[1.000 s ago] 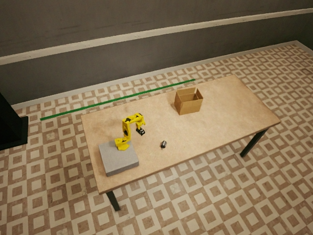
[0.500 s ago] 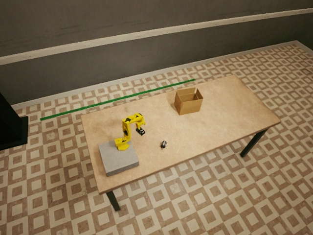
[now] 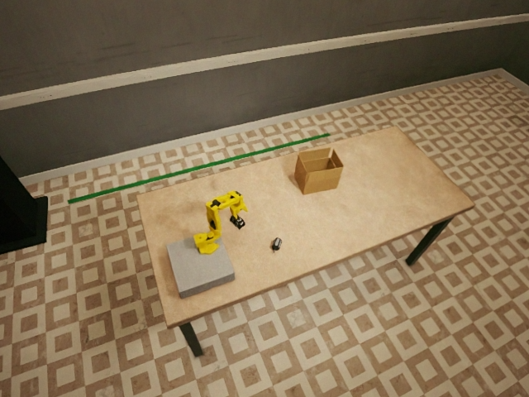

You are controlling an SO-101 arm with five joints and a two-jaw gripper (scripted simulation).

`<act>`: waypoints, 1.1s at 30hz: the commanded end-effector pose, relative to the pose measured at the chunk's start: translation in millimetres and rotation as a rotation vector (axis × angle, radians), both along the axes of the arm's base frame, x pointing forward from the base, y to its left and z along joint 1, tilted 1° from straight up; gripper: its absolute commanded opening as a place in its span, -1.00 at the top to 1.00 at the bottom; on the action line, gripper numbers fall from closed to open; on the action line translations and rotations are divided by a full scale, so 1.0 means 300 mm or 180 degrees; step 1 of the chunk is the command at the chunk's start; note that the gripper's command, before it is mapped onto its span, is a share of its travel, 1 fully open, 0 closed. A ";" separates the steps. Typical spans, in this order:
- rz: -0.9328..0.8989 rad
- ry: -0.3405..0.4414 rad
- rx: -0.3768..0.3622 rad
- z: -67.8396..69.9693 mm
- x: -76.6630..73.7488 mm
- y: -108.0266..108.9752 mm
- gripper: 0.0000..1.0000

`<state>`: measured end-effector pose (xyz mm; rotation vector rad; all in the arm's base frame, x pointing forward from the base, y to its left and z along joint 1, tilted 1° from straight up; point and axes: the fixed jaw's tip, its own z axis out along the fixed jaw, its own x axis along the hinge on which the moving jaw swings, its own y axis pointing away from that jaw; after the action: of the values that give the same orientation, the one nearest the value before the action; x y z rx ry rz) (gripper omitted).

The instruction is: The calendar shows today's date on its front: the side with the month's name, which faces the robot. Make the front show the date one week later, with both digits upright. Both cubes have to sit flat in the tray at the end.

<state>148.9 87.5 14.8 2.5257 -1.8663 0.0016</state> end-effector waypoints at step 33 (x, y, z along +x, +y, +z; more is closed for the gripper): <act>-0.5098 0.0008 -0.0009 0.134 -0.052 -0.245 0.29</act>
<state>139.1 21.0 51.9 0.6614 -3.0698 0.0015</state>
